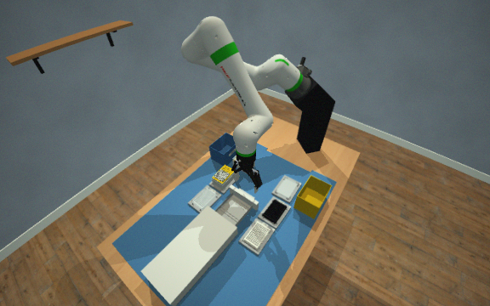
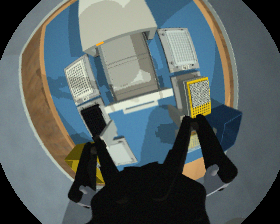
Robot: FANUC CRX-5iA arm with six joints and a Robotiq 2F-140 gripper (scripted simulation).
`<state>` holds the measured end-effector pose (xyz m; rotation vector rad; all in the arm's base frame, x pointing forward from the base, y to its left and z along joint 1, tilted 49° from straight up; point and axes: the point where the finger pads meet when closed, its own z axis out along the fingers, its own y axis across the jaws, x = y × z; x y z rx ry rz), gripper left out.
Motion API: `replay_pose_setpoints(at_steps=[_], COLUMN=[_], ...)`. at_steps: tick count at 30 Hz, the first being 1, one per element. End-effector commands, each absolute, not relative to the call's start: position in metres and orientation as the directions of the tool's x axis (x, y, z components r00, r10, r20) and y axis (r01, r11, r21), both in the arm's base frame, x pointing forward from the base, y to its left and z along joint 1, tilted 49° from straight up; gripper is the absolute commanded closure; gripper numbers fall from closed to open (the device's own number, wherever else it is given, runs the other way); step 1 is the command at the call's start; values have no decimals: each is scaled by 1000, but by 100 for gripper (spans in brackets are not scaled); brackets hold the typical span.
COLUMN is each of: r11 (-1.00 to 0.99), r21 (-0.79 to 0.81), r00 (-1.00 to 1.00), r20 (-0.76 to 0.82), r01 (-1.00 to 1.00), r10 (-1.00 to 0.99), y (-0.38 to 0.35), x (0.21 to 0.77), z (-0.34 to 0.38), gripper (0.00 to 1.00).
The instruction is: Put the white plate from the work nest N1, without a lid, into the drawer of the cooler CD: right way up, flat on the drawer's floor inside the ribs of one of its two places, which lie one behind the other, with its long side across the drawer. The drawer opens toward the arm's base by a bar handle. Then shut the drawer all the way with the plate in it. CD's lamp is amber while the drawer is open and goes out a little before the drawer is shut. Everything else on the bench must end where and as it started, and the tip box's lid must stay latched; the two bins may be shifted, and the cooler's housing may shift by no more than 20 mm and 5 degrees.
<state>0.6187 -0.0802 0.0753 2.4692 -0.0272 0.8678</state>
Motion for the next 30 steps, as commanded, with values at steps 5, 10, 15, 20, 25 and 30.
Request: replay_pose_setpoints(at_steps=[5,10,15,20,25,30], r11=[-866,-866,-866,-866,-860,-860], r21=[466,466,466,466,485,485], r00=[795,795,795,795,800,800], r20=[589,589,589,589,573,573], r01=[-184,-184,-184,-184,-158,-158], r10=[148,148,148,148,176,176], y=[-76,-74,-71,-70,-67,-52], x=[614,611,607,607,610,622], z=[81,84,88,89,89,90], gripper=[13,13,13,13,34,34])
